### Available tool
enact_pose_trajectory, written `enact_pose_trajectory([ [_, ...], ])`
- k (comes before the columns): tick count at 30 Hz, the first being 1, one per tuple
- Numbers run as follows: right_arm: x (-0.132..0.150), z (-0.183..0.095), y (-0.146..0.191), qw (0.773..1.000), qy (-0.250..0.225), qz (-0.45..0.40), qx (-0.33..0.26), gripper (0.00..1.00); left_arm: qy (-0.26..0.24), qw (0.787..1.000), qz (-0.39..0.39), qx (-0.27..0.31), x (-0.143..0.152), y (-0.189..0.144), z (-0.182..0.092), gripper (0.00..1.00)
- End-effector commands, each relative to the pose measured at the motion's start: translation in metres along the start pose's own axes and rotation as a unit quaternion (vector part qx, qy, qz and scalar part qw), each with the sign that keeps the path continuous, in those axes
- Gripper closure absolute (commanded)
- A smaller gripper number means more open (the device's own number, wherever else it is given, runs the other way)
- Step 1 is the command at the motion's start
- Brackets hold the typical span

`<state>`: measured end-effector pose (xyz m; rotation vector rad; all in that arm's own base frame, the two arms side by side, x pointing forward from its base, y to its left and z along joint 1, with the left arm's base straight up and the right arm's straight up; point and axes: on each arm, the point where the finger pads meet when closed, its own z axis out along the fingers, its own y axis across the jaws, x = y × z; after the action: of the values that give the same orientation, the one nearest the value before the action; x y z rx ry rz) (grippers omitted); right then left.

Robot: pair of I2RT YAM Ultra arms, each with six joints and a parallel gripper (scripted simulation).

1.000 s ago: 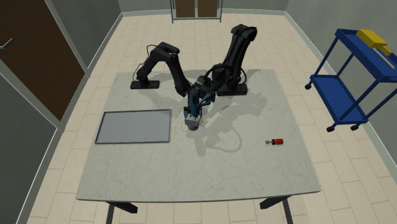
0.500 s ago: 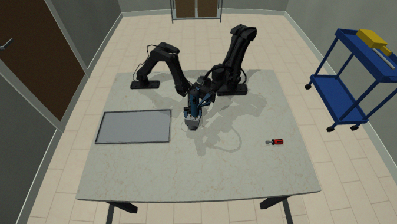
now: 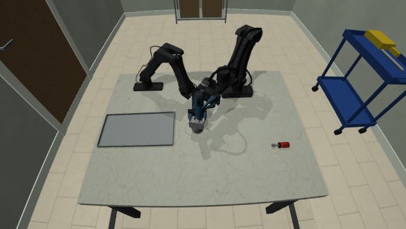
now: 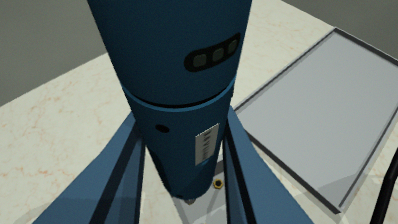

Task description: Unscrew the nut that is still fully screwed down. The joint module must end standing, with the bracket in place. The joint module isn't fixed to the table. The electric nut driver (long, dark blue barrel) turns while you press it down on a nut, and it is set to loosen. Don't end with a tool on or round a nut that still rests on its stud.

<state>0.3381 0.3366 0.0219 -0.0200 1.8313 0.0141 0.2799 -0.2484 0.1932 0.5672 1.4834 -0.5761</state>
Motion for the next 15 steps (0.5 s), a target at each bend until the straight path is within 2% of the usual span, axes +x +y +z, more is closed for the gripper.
enact_pose_trajectory([
  [1, -0.0155, 0.0027, 0.0073, 1.000, -0.011, 0.020, -0.002, 0.41, -0.049, 0.999, -0.005, -0.001, -0.0253, 0.0014, 0.0014, 0.58],
  [15, -0.0155, 0.0027, 0.0073, 1.000, -0.011, 0.020, -0.002, 0.41, -0.048, 0.999, -0.005, -0.001, -0.0219, 0.0014, 0.0002, 0.58],
])
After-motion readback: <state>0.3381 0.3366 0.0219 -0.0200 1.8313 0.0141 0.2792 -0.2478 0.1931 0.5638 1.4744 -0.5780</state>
